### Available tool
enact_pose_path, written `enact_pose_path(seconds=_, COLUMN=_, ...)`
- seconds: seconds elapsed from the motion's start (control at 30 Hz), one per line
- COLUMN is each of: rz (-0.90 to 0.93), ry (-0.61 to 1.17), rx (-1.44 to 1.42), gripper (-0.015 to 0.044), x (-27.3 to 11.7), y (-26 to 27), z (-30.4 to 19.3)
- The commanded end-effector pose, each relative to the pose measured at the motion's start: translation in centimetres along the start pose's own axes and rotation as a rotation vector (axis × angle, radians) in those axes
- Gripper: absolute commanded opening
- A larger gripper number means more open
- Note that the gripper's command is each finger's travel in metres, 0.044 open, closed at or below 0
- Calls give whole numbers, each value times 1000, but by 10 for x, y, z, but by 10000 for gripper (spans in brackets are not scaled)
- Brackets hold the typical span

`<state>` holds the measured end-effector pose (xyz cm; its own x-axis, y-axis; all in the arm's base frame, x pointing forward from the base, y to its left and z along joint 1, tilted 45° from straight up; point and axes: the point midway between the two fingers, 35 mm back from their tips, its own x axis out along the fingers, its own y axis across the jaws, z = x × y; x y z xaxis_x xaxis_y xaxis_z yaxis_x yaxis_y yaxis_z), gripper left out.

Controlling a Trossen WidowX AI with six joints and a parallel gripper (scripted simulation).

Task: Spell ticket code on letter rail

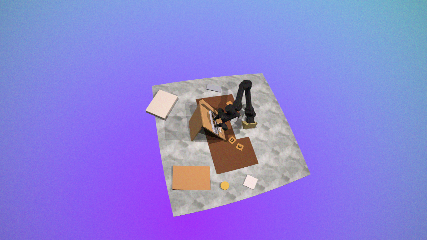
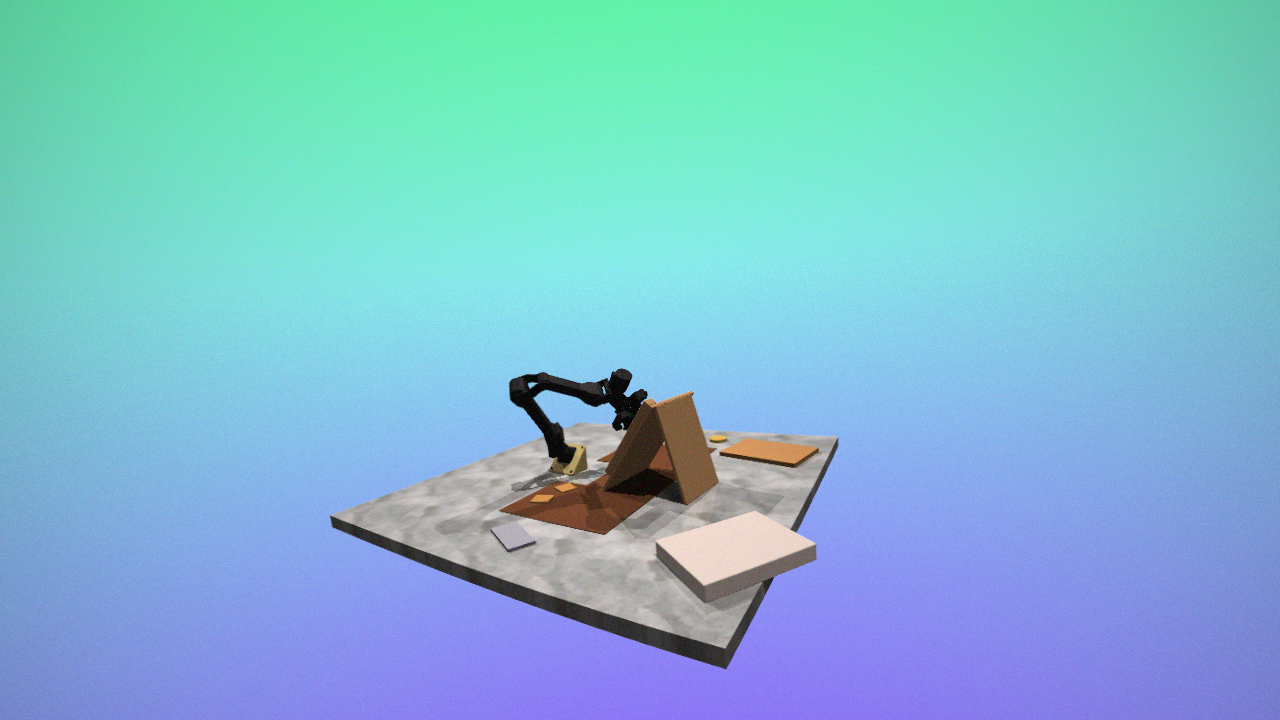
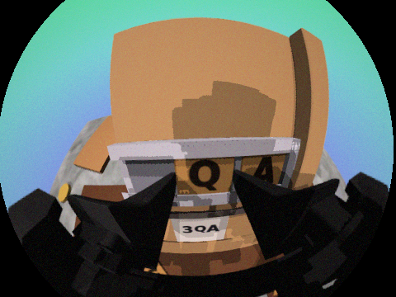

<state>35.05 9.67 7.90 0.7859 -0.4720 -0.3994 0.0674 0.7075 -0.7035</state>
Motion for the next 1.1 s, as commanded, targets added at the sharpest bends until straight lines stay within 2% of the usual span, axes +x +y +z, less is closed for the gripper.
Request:
enact_pose_path(seconds=0.0, rz=0, ry=0, rx=0, gripper=79, x=0, y=0, z=0)
enact_pose_path(seconds=0.27, rz=4, ry=-2, rx=-1, gripper=289, x=-4, y=0, z=0)
enact_pose_path(seconds=1.07, rz=5, ry=-1, rx=-2, gripper=295, x=-24, y=0, z=-2)
